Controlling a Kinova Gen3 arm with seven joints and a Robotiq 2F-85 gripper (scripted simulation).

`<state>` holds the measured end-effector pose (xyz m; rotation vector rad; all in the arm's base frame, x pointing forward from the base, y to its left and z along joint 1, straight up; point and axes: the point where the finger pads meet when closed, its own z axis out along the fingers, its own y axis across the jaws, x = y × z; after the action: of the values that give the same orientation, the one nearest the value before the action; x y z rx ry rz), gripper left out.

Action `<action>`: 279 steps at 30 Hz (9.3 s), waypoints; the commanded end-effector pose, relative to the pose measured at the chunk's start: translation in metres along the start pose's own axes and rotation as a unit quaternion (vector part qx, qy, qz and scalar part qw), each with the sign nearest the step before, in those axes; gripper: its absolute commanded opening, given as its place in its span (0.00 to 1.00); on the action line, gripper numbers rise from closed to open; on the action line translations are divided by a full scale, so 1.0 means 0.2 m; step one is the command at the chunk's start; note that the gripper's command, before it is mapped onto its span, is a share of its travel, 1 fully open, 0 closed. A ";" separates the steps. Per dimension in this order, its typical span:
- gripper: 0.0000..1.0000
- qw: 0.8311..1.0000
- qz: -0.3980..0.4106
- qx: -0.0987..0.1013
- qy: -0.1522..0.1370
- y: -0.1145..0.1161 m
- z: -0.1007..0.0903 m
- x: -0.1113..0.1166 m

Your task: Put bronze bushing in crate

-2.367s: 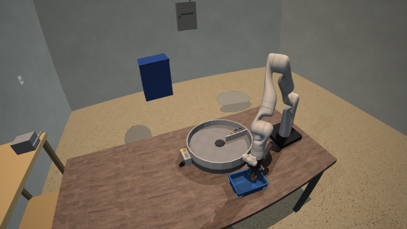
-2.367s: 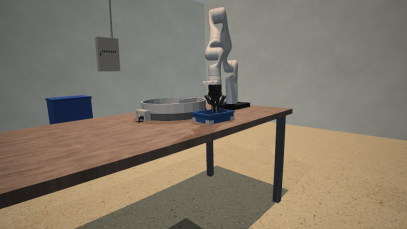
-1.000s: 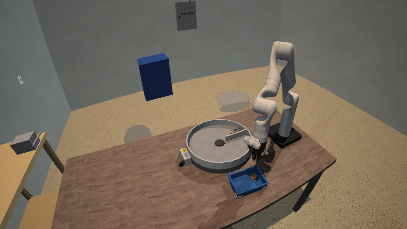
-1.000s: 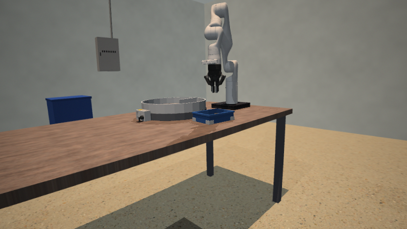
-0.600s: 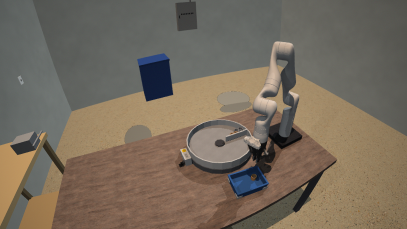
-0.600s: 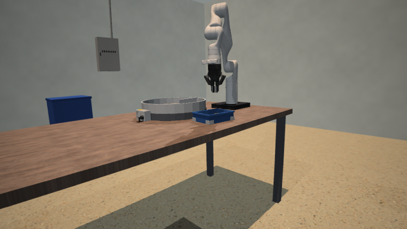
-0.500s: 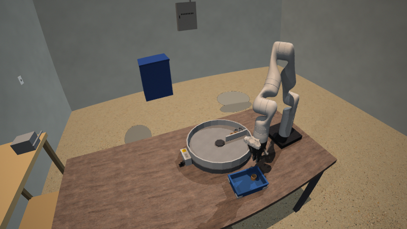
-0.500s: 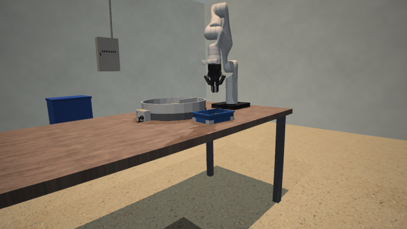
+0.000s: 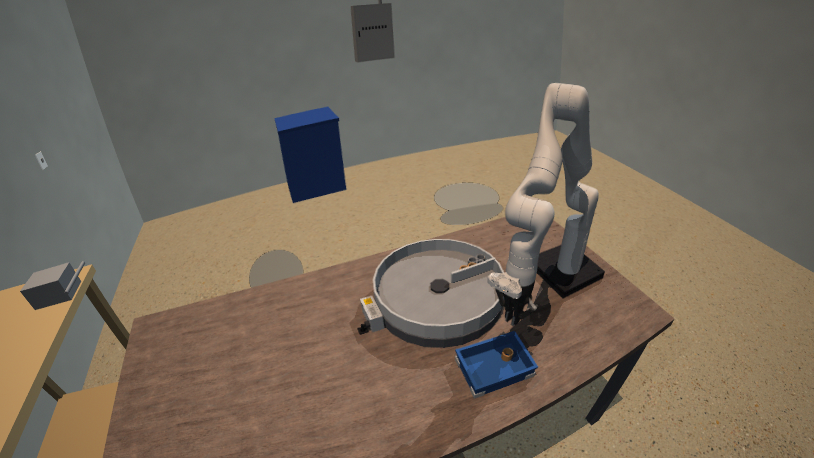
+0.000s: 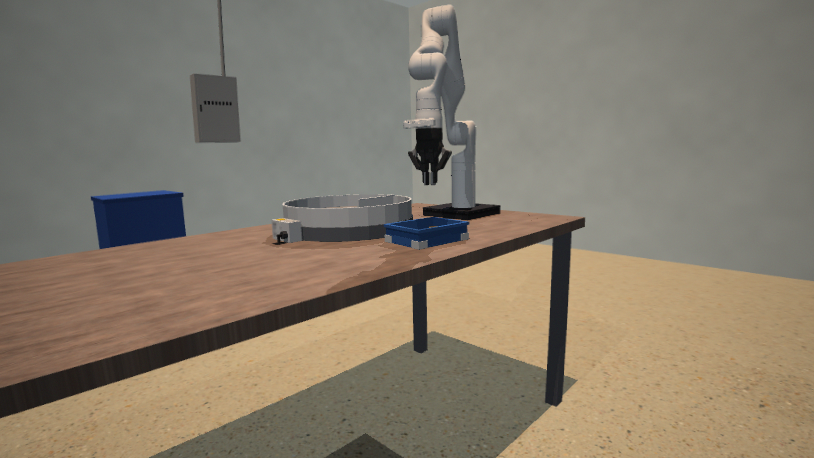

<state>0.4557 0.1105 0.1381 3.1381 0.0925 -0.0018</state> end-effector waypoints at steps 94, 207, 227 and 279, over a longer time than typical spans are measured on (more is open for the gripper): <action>1.00 0.986 -0.167 0.000 0.001 0.00 -0.02 0.03; 1.00 0.573 -0.819 -0.002 0.001 0.02 -0.11 0.16; 1.00 0.471 -0.882 -0.002 0.001 0.02 -0.12 0.18; 1.00 0.130 -0.992 -0.003 0.000 0.02 -0.16 0.24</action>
<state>0.5040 0.1086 0.1700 0.3154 3.1230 -0.0028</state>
